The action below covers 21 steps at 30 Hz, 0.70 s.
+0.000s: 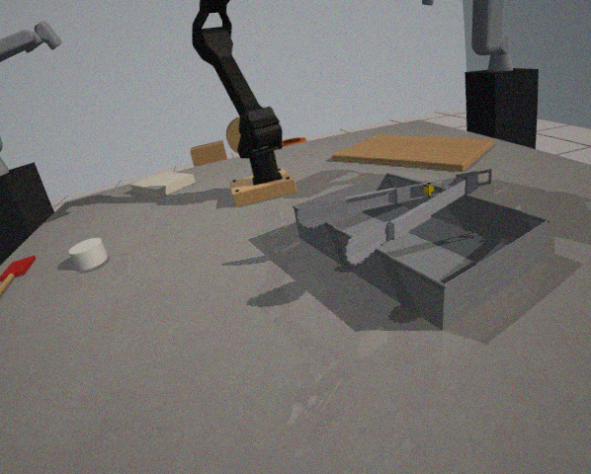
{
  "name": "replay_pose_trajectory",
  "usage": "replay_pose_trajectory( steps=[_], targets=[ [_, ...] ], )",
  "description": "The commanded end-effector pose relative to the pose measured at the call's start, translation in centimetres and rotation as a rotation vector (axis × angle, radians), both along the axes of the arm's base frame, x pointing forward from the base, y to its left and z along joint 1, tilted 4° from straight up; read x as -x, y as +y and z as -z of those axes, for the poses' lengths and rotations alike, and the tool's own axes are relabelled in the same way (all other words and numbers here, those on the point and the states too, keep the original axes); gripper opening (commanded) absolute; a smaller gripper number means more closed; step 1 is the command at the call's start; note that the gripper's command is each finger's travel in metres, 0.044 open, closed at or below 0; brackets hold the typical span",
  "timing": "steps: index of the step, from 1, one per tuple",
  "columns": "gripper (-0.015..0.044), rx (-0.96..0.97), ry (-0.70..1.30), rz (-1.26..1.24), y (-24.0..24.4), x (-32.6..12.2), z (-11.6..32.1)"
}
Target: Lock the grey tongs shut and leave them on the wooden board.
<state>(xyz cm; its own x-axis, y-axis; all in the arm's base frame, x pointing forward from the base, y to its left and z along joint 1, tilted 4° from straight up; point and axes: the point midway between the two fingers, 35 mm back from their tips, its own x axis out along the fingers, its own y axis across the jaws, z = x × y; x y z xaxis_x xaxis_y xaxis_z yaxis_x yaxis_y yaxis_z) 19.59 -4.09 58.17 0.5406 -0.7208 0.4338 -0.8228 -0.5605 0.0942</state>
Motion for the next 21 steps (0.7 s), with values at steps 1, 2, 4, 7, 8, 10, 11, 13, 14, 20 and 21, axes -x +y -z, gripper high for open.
replay_pose_trajectory(
  steps=[1,2,4,7,8,10,11,13,14,20,21],
  targets=[
    [0.0426,0.0,0.0,0.0,0.0,0.0,0.0],
    [0.044,0.015,0.012,0.006,0.1,-0.2,0.0],
    [0.044,0.074,0.058,0.02,0.7,-1.0,-0.1],
    [0.044,0.234,0.213,0.065,2.4,-3.4,-0.4],
    [0.044,0.277,0.24,0.073,2.7,-4.5,-0.2],
    [0.044,0.368,0.323,0.089,3.7,-5.9,-0.1],
    [0.044,0.434,0.362,0.087,4.7,-7.1,0.3],
    [0.044,0.516,0.425,0.098,5.6,-8.4,0.7],
    [0.044,0.564,0.469,0.109,6.1,-9.1,0.9],
    [0.044,1.055,0.853,0.195,10.9,-16.0,3.5],
    [0.044,1.154,0.919,0.207,11.8,-17.3,4.3]
  ],
)
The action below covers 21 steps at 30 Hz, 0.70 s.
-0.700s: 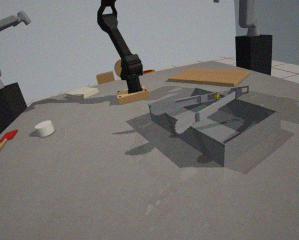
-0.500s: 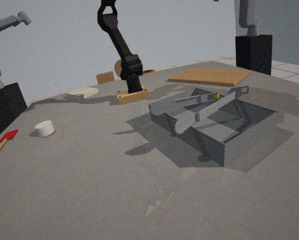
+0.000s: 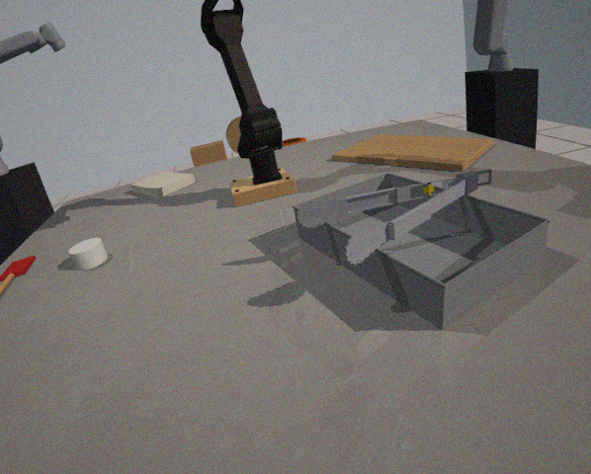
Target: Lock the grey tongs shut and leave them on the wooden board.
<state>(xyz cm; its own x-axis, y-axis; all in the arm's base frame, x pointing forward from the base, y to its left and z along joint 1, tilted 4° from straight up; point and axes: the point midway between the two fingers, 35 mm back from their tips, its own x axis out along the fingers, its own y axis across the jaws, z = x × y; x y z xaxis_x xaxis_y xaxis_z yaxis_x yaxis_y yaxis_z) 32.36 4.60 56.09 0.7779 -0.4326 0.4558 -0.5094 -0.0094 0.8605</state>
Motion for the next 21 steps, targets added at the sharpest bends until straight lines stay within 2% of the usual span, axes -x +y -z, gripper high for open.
replay_pose_trajectory(
  steps=[1,11,21],
  targets=[
    [0.044,0.427,0.31,0.038,4.1,-5.7,3.1],
    [0.044,1.193,0.762,0.011,9.5,-13.2,11.8],
    [0.044,1.942,1.013,-0.194,13.1,-16.6,22.0]
  ],
)
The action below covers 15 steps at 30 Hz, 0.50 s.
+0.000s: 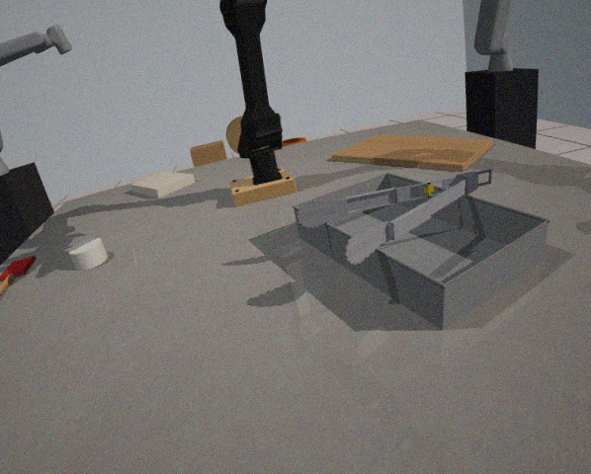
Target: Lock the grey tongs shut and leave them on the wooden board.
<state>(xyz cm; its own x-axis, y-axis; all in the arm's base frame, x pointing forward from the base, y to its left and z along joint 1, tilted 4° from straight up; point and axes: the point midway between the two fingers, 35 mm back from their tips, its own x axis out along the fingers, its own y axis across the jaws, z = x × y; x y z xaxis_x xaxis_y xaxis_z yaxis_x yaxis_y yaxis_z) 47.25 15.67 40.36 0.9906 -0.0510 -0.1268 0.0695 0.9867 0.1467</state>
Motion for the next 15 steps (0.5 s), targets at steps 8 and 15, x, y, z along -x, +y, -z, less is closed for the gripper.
replay_pose_trajectory(
  steps=[8,15],
  targets=[
    [0.044,0.839,0.562,-0.495,3.6,-1.5,14.8],
    [0.044,1.147,0.791,-0.893,4.1,0.9,21.7]
  ],
)
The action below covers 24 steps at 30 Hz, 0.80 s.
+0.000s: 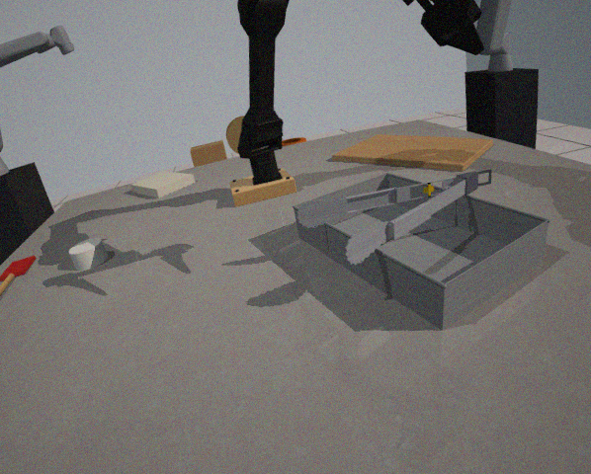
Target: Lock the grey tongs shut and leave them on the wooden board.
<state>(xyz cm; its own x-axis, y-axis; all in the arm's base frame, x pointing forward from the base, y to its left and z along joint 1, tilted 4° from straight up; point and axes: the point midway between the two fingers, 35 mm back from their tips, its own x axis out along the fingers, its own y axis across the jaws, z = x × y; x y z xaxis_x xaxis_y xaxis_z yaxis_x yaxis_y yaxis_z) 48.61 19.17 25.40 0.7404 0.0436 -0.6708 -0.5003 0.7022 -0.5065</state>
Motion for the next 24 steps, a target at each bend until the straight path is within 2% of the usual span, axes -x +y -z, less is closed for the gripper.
replay_pose_trajectory(
  steps=[1,10,24],
  targets=[
    [0.044,0.311,0.365,-0.419,0.6,2.7,7.6],
    [0.044,0.456,0.755,-0.953,0.2,8.1,13.6],
    [0.044,0.456,0.764,-0.967,0.1,8.2,13.7]
  ],
)
